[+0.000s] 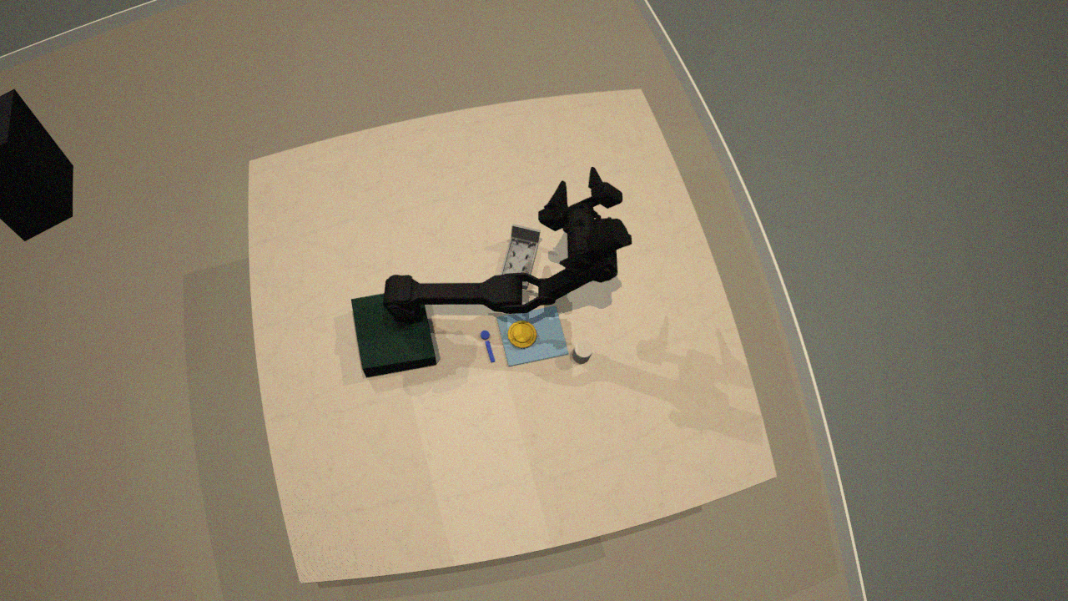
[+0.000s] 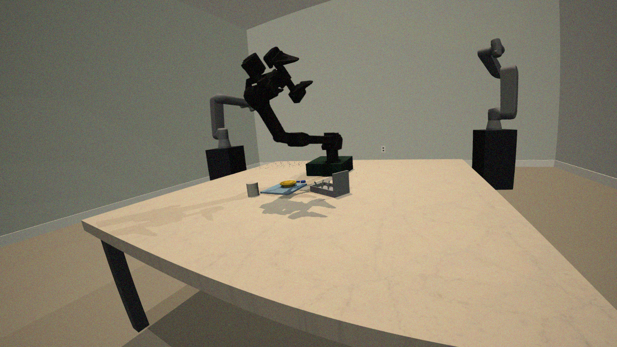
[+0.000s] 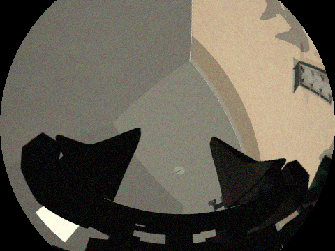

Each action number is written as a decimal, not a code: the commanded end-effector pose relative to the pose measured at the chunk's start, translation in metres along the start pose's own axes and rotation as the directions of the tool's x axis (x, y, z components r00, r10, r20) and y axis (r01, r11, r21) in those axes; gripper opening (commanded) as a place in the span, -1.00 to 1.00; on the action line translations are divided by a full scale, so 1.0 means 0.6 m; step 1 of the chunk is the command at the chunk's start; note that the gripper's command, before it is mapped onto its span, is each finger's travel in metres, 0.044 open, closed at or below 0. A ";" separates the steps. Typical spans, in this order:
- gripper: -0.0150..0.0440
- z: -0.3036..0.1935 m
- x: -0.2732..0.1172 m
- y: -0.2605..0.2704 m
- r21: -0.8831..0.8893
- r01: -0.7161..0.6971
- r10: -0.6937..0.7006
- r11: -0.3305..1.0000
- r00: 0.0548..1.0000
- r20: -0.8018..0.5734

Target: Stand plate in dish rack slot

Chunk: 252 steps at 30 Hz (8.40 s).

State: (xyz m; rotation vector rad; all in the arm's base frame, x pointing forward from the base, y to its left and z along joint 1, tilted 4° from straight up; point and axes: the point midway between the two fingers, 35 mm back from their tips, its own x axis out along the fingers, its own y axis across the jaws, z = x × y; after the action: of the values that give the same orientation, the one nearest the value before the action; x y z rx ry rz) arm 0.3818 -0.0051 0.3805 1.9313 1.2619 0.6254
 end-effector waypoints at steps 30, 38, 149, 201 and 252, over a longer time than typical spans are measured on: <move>0.86 -0.235 -0.159 0.012 -0.611 -0.083 0.138 0.787 0.990 0.042; 0.86 -0.306 -0.191 0.001 -0.749 -0.062 0.179 0.660 0.981 0.076; 0.86 0.251 -0.297 -0.485 -0.189 0.971 -0.736 -0.145 0.022 0.676; 0.61 0.307 -0.296 -0.556 -0.190 0.971 -0.737 -0.144 0.022 0.676; -0.49 0.126 -0.256 -0.330 -0.108 0.992 -0.736 -0.068 0.023 0.676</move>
State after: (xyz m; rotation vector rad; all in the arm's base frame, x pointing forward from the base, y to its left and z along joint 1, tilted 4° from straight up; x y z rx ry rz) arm 0.2616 -0.1424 0.1747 0.1827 1.4731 -0.1803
